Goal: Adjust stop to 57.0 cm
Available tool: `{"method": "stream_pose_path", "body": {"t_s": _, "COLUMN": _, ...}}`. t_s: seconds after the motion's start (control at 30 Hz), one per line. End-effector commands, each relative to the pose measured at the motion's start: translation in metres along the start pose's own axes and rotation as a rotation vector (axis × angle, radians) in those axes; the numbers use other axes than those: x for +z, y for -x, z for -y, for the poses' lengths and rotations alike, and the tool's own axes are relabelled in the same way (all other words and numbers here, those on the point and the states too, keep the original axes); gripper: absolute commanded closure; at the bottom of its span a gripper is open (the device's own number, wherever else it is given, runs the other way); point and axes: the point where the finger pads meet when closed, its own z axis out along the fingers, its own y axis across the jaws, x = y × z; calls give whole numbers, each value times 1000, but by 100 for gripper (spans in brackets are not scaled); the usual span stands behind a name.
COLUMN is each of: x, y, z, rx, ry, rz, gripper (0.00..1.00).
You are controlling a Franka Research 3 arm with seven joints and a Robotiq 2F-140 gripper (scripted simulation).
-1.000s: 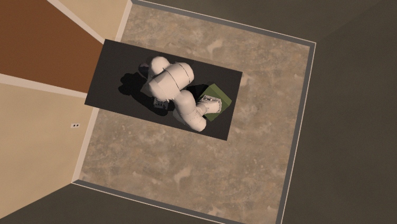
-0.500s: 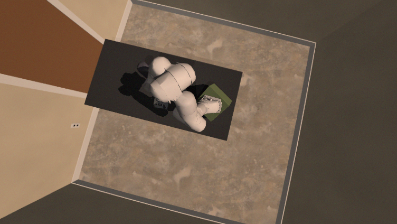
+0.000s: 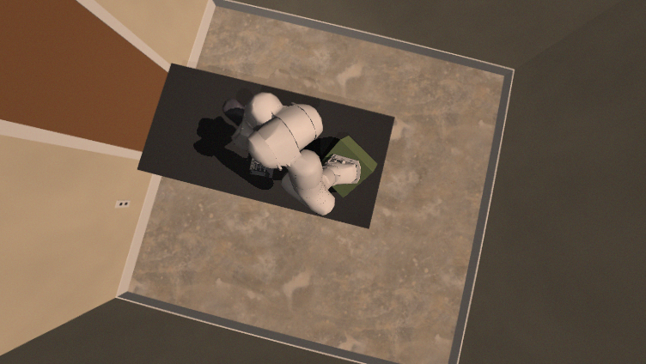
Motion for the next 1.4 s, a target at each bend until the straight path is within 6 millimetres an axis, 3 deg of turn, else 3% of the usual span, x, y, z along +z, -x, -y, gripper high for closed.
{"method": "stream_pose_path", "body": {"t_s": 0.0, "x": -4, "y": -2, "z": -4, "rx": -4, "ry": 3, "rz": -3, "gripper": 96}}
{"method": "stream_pose_path", "body": {"t_s": 0.67, "x": -12, "y": -2, "z": -32, "rx": -4, "ry": 3, "rz": -3, "gripper": 96}}
{"method": "stream_pose_path", "body": {"t_s": 0.97, "x": 3, "y": -2, "z": -53, "rx": -4, "ry": 3, "rz": -3, "gripper": 96}}
{"method": "stream_pose_path", "body": {"t_s": 1.37, "x": 22, "y": -2, "z": -57, "rx": -4, "ry": 3, "rz": -3, "gripper": 96}}
